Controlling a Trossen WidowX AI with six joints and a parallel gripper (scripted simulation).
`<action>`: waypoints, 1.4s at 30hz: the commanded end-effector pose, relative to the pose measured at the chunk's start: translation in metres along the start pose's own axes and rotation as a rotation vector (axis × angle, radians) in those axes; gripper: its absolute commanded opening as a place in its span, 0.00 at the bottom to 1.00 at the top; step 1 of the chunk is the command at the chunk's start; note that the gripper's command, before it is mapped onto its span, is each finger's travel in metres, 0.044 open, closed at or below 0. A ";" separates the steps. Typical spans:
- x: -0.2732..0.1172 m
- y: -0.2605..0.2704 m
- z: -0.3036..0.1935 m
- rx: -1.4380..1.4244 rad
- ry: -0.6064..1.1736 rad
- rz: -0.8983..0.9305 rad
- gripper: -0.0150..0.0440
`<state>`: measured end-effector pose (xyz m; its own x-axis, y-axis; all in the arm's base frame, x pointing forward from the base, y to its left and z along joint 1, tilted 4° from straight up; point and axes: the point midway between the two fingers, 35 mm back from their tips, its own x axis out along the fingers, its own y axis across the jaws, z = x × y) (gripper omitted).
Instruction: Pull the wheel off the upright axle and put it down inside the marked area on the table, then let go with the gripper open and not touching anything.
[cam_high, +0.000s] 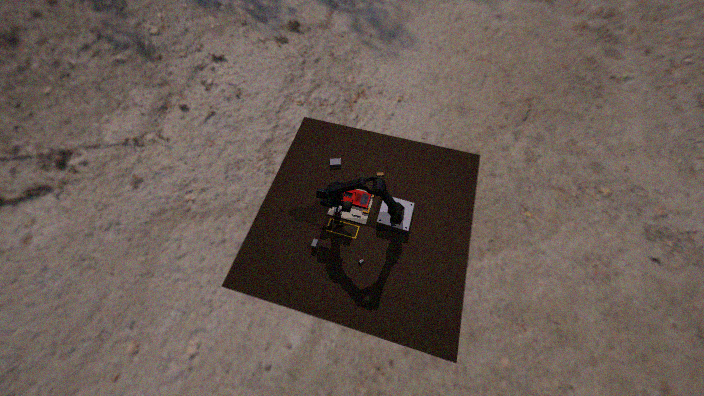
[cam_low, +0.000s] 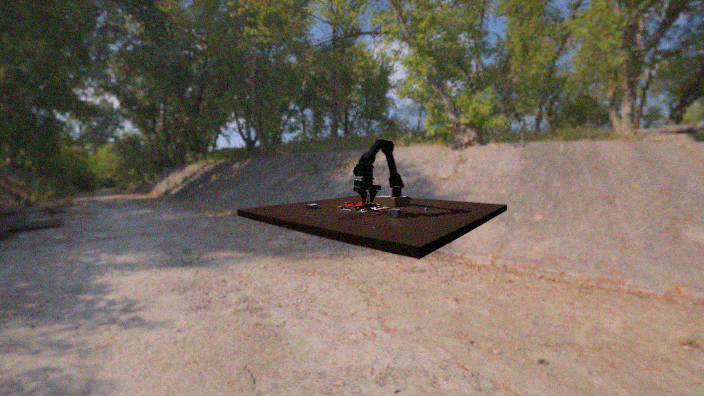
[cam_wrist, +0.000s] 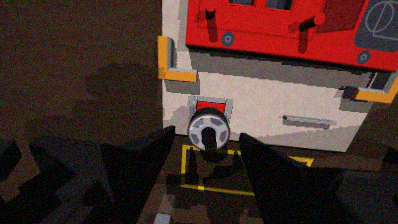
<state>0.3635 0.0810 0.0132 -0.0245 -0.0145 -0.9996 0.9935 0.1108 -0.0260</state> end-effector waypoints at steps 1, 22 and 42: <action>0.012 -0.002 0.001 0.004 -0.003 -0.008 0.76; 0.009 0.000 0.000 0.000 0.000 -0.001 0.41; 0.002 0.000 0.000 0.001 -0.001 -0.002 0.25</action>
<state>0.3625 0.0808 0.0077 -0.0303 -0.0159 -0.9994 0.9933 0.1107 -0.0319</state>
